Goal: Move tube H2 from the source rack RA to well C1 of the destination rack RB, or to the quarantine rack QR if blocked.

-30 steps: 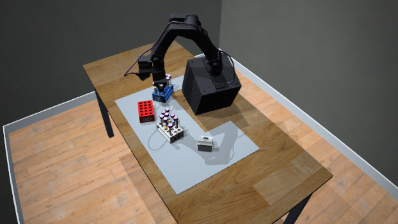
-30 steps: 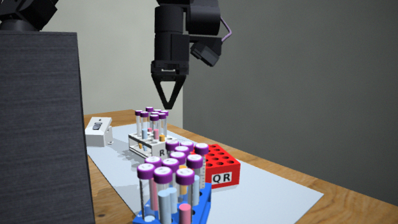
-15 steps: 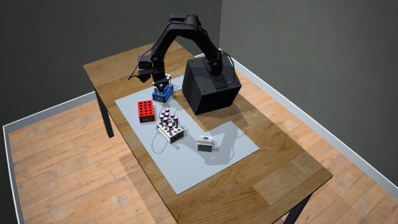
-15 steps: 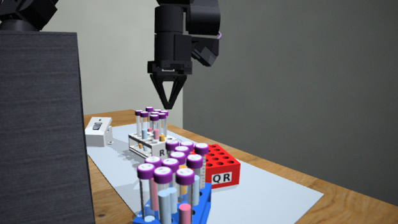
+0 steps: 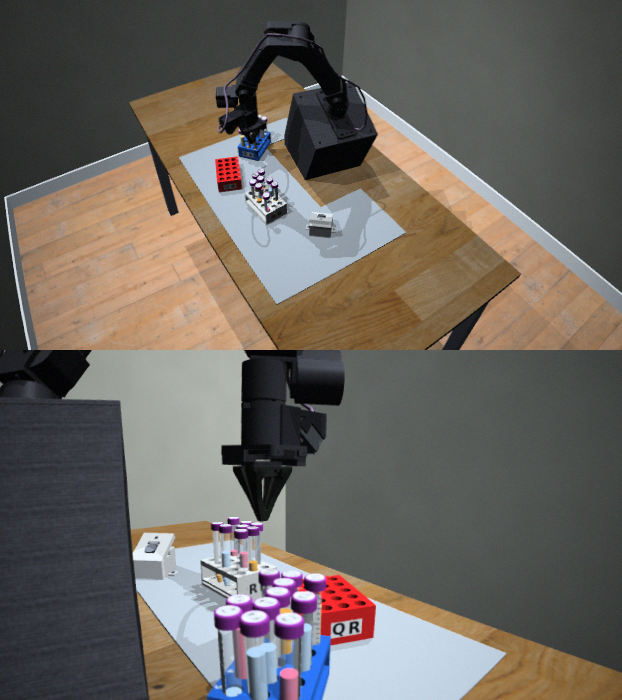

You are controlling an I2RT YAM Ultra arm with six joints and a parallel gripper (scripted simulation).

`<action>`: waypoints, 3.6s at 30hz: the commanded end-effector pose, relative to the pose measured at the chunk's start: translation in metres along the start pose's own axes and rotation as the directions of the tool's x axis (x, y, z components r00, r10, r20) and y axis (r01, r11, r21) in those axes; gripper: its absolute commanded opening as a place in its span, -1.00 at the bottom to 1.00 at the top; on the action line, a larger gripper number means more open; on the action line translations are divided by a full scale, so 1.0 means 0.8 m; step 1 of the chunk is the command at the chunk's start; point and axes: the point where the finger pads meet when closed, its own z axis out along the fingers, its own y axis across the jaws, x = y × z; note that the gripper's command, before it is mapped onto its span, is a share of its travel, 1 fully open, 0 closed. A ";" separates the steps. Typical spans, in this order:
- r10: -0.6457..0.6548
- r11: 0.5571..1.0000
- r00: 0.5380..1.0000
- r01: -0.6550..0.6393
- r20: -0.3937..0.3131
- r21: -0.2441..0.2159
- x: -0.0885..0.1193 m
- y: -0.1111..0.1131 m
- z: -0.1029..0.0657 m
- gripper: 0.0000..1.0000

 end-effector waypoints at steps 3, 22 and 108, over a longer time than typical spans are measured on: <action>-0.264 0.964 0.964 0.263 0.031 0.041 -0.018 -0.013 -0.017 -1.00; -0.641 0.766 0.767 0.640 0.012 0.051 -0.018 -0.012 -0.017 -1.00; -0.635 0.772 0.772 0.635 0.006 0.024 -0.068 0.175 -0.005 -1.00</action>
